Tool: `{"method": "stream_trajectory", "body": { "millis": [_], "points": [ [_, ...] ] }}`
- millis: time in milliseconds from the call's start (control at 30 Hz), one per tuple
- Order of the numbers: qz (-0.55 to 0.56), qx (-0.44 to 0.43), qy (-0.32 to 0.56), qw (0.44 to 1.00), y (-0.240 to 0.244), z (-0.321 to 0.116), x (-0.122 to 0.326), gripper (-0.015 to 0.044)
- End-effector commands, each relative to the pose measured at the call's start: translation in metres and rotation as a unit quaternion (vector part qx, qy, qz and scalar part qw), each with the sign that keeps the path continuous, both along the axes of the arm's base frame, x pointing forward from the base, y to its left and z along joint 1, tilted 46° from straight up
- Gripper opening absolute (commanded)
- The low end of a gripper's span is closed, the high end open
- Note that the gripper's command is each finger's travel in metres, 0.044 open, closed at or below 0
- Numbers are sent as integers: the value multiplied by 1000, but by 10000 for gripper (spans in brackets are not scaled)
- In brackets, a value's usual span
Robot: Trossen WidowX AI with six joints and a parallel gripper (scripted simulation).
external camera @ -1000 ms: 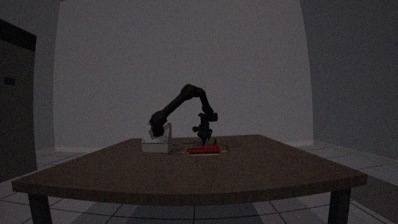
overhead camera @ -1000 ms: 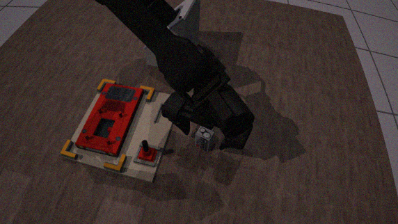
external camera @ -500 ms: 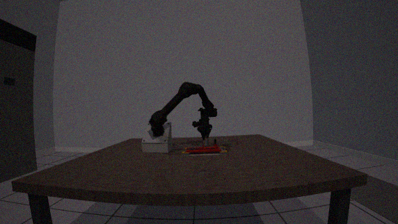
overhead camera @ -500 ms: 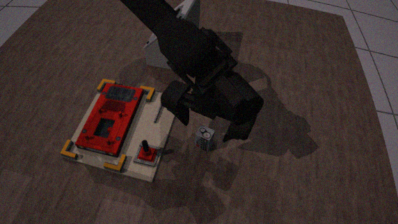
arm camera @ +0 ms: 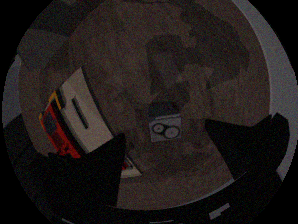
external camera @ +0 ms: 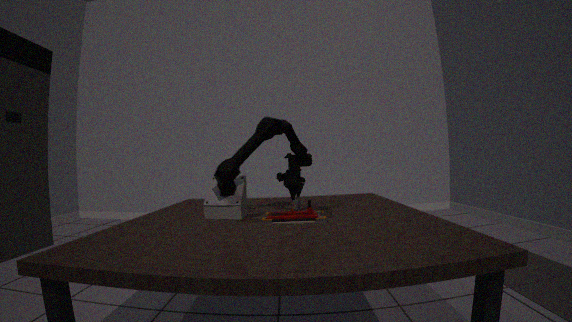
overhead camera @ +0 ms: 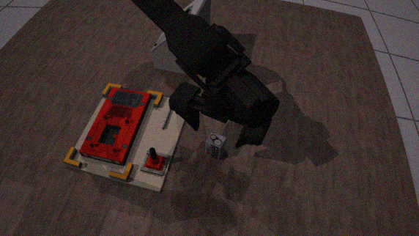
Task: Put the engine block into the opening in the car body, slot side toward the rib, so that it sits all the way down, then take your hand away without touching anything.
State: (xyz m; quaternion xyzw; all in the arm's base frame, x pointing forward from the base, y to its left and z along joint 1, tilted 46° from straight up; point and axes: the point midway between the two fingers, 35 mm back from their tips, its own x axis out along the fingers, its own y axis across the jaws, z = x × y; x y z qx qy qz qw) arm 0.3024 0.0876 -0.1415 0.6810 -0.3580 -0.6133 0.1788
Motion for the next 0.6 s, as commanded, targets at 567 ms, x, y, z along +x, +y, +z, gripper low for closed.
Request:
{"method": "stream_trajectory", "body": {
  "millis": [567],
  "points": [
    [-200,-2,-199,959,3,3,0,440]
  ]
}}
